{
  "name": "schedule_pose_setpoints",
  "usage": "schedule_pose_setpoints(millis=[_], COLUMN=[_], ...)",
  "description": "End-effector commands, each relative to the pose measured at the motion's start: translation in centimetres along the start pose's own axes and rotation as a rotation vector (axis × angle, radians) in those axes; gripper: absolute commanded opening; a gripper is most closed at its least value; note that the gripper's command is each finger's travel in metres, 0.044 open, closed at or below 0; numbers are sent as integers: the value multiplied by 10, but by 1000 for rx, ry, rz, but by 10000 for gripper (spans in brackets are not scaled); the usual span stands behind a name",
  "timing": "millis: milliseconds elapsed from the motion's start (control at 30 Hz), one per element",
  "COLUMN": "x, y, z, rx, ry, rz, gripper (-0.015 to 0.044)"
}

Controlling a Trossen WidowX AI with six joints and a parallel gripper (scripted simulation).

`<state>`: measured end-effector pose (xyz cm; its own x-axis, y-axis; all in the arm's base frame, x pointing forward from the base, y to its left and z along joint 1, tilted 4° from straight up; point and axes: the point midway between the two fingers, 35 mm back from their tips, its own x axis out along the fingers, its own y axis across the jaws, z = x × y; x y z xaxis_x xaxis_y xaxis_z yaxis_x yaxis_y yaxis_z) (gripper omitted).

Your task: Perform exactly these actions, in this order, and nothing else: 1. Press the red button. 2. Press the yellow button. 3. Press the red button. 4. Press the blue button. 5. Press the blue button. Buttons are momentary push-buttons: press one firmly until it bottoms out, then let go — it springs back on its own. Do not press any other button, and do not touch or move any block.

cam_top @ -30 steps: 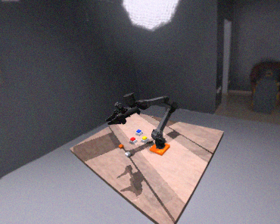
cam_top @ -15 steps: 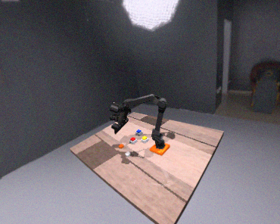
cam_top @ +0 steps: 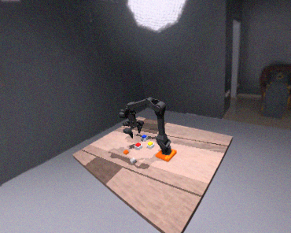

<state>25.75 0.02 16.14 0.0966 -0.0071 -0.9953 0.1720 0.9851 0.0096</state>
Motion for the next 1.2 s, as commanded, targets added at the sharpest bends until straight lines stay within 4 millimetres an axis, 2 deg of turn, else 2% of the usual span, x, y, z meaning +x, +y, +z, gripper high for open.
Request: schedule_pose_setpoints(millis=[0, 67, 133, 367, 400, 800, 1167], x=[15, 41, 57, 59, 59, 60, 78], y=[-2, -2, -2, -2, -2, -2, -2], z=[2, 2, 0, 0, 0, 0, 0], rx=[15, 15, 15, 15, 15, 15, 15], ry=[8, 8, 8, 8, 8, 8, 8], rz=[3, 3, 3, 3, 3, 3, 3], gripper=[321, 269, 216, 32, 20, 20, 20])
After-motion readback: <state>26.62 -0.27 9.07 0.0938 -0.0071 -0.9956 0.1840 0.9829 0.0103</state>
